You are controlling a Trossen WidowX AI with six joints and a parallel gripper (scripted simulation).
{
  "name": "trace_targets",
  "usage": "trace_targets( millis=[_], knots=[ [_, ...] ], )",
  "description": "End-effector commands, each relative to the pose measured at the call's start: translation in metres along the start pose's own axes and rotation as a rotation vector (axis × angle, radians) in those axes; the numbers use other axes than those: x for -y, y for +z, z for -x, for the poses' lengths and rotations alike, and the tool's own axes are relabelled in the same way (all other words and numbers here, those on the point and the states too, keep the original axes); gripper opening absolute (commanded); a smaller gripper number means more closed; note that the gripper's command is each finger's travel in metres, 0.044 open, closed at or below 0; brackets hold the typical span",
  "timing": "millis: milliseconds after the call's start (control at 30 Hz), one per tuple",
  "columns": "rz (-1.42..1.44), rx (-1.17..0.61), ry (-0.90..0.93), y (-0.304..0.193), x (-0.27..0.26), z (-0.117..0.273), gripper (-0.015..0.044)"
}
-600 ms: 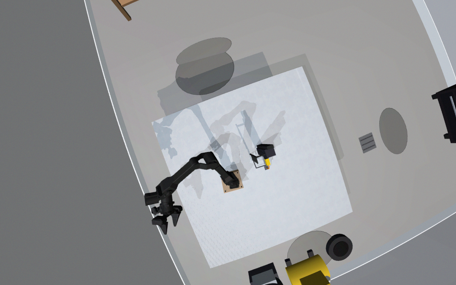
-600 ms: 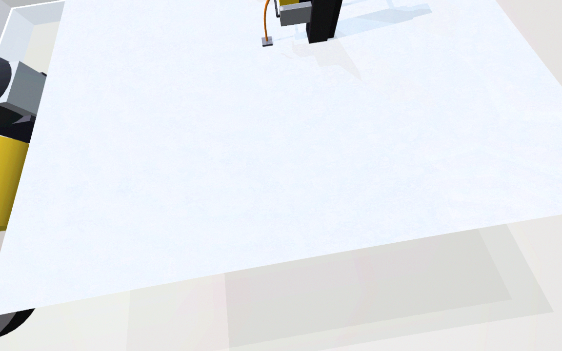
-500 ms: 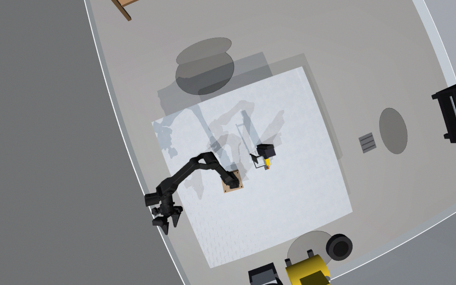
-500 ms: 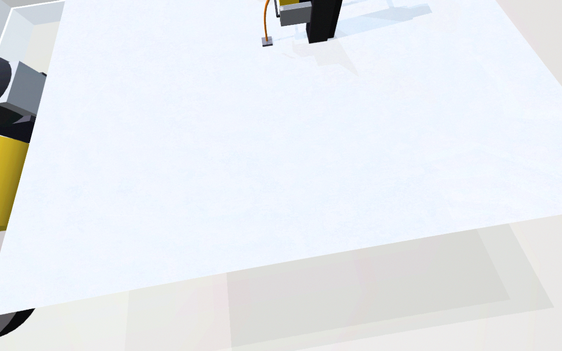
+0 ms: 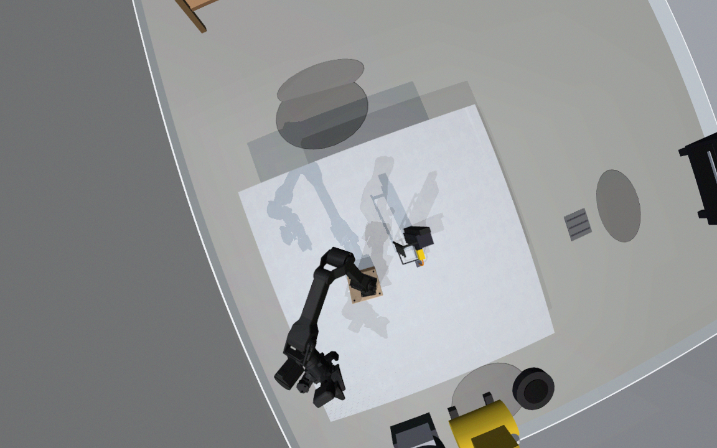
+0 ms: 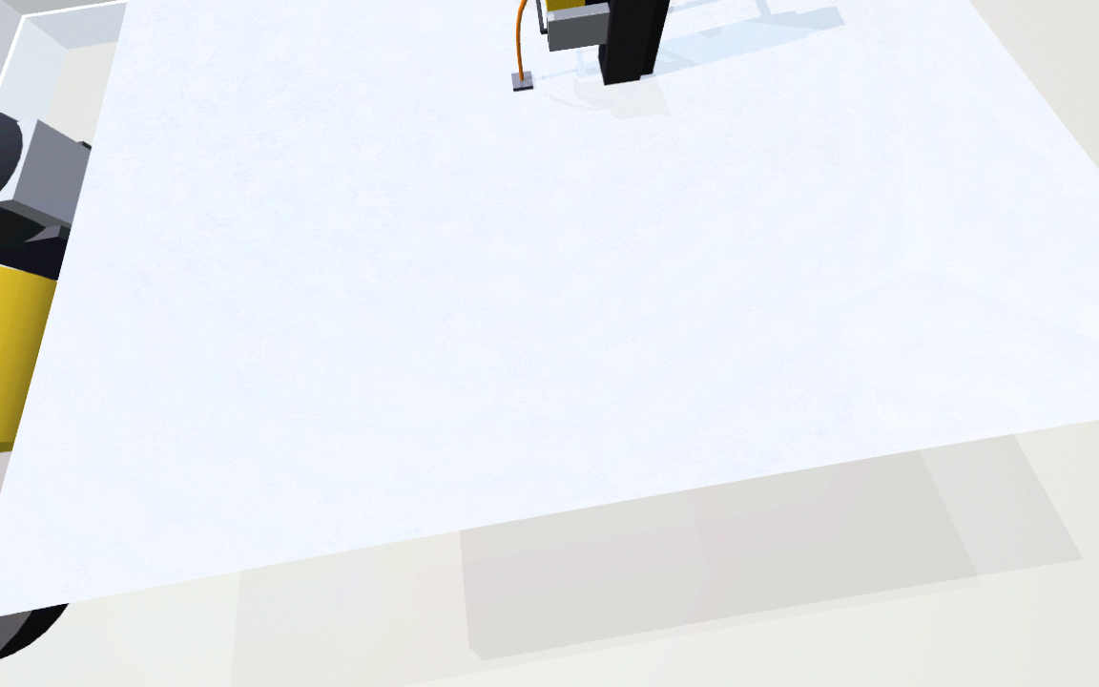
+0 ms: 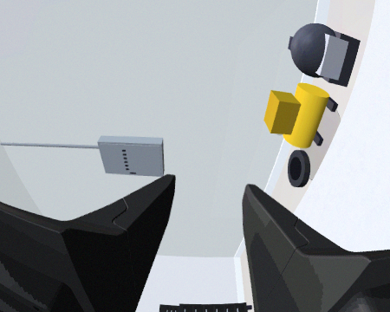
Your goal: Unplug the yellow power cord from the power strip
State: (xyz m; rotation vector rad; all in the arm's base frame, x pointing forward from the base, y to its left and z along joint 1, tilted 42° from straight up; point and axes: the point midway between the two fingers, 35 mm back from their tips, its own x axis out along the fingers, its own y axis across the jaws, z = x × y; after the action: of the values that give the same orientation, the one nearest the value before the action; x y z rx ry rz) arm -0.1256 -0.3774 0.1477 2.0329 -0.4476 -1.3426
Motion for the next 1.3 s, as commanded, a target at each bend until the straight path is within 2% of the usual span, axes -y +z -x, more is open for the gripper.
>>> trace_targets(
  millis=[0, 333, 567, 767, 933, 1167, 1267],
  knots=[
    [0.030, -0.116, -0.078, -0.048, 0.003, -0.035, 0.0160],
    [0.232, -0.418, -0.346, -0.208, 0.038, -0.102, 0.0160],
    [0.407, -0.622, -0.572, -0.320, 0.098, -0.114, 0.0160],
    [0.576, -0.759, -0.781, -0.397, 0.168, -0.096, 0.0160],
    [0.728, -0.842, -0.966, -0.441, 0.233, -0.066, 0.0160],
    [0.970, -0.906, -1.223, -0.468, 0.323, -0.008, 0.0160],
    [1.026, -0.912, -1.277, -0.469, 0.341, 0.006, 0.0160]
  ],
)
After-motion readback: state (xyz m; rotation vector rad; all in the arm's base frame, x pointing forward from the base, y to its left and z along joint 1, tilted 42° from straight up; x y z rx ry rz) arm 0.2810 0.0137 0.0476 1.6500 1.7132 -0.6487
